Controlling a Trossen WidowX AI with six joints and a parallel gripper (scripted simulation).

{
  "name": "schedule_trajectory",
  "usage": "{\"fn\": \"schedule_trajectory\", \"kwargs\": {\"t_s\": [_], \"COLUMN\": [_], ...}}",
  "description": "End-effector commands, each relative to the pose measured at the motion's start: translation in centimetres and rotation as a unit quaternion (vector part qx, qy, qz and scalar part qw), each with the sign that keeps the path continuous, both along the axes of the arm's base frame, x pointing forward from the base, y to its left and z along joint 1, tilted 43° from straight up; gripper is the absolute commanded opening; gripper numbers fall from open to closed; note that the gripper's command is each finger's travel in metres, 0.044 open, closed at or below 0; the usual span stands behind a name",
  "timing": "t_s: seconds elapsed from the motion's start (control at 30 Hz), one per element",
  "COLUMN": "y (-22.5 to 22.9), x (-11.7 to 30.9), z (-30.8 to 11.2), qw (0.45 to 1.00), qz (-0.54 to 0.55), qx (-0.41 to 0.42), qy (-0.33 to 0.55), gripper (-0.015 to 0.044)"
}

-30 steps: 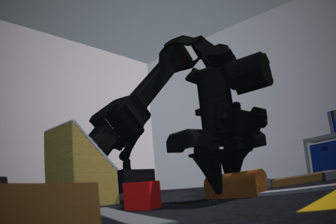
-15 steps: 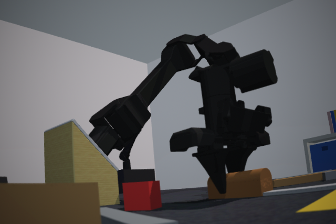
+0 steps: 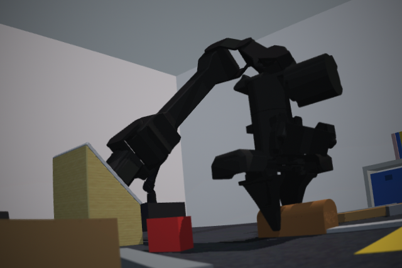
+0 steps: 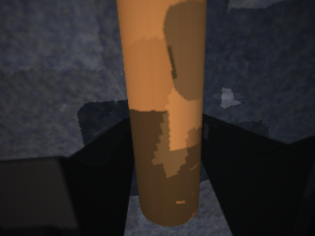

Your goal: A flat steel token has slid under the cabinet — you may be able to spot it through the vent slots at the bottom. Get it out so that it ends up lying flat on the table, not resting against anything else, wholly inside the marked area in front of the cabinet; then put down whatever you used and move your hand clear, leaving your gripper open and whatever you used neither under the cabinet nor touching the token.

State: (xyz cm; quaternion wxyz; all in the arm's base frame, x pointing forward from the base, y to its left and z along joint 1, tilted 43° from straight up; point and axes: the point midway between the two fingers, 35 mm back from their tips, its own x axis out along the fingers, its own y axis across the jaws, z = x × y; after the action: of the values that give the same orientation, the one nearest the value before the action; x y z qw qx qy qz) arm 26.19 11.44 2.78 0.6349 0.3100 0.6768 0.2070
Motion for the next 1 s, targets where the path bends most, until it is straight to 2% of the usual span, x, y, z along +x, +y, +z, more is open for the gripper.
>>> {"fn": "schedule_trajectory", "kwargs": {"t_s": [0.0,0.97], "y": [-0.1,-0.5], "x": [0.7,4.0], "z": [0.0,-0.4], "qw": [1.000,1.000], "qz": [0.000,0.000], "qx": [0.002,0.002], "qy": [-0.001,-0.001], "gripper": [0.0000,0.0000]}}
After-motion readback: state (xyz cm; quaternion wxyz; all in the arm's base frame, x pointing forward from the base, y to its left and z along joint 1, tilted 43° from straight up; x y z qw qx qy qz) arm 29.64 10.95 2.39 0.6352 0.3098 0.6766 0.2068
